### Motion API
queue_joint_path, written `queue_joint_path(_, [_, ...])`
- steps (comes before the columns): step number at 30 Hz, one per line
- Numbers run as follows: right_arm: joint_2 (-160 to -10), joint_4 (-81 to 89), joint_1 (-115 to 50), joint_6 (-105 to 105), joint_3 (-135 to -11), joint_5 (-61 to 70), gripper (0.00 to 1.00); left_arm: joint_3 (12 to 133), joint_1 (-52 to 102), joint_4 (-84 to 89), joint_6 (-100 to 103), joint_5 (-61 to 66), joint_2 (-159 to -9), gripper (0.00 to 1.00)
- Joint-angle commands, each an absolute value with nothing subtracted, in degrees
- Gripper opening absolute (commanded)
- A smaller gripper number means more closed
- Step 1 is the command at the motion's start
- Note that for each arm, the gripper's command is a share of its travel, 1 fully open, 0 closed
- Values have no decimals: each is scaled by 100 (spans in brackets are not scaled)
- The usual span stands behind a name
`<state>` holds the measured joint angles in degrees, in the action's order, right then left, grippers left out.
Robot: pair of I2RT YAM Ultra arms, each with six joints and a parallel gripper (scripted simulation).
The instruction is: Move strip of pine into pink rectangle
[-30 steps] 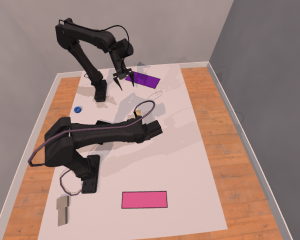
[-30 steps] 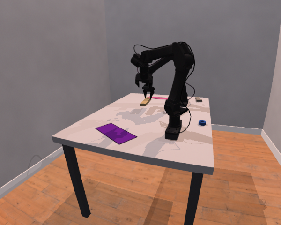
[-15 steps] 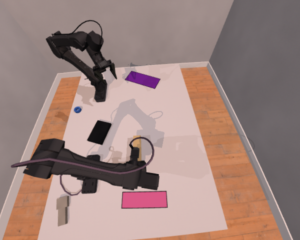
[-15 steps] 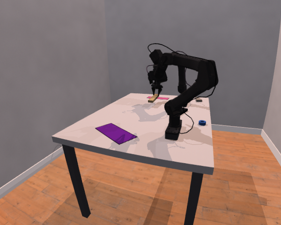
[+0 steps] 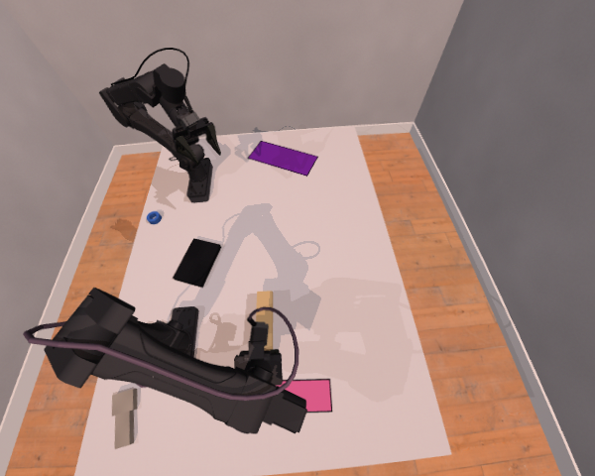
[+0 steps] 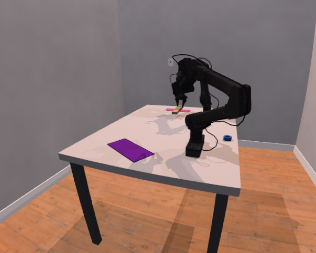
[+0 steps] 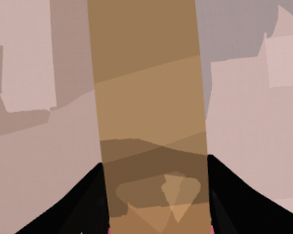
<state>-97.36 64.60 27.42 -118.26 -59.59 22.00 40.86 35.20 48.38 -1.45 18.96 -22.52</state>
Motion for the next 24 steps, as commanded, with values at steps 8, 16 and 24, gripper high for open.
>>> queue_joint_path(8, [-9339,5934,2966,-10339,-5694,2717,39,4292,3796,4293,82,1631,-2543,72])
queue_joint_path(16, [-8502,5069,3107,-8274,-4865,2817,39,4674,4389,3405,197,1446,-3670,72])
queue_joint_path(24, [-7813,4401,2997,-6626,-4283,2591,39,5025,4911,2631,291,1254,-4726,72])
